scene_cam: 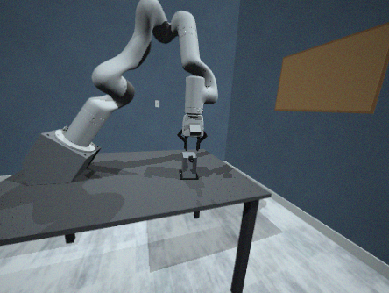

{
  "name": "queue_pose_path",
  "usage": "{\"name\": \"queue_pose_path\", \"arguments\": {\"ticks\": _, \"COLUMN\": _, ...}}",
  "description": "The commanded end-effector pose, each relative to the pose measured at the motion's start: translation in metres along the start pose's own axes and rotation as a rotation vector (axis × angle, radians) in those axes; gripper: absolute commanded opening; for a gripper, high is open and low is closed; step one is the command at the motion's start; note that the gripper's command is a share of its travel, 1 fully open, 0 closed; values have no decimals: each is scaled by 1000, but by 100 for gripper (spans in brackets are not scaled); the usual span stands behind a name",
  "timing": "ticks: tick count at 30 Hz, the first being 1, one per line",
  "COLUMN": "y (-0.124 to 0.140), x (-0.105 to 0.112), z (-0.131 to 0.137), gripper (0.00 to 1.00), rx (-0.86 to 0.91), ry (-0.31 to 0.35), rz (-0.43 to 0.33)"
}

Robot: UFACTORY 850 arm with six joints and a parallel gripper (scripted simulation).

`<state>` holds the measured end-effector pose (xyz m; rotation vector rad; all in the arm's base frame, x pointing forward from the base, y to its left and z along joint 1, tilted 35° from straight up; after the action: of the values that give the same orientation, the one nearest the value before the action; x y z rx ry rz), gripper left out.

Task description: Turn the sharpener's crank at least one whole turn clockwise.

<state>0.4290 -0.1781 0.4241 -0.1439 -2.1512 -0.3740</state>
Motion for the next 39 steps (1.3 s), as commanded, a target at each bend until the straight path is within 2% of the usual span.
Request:
{"name": "queue_pose_path", "arguments": {"ticks": 1, "y": 0, "x": -4, "z": -1, "gripper": 54, "rx": 0, "ry": -2, "rz": 0}}
{"name": "queue_pose_path", "arguments": {"ticks": 18, "y": 1, "x": -24, "z": -1, "gripper": 54, "rx": 0, "ry": -2, "rz": 0}}
{"name": "queue_pose_path", "arguments": {"ticks": 39, "y": 1, "x": -32, "z": -1, "gripper": 54, "rx": 0, "ry": -2, "rz": 0}}
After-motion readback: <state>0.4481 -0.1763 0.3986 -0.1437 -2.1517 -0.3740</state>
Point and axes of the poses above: the point where the finger pads meet when closed, its own x axis back along the fingers, its own z axis across the jaws, y = z × x, the point moved 9 cm from there along x, back along the fingers, and after that the axes turned 15 degrees about -x, right-handed, at the moved point
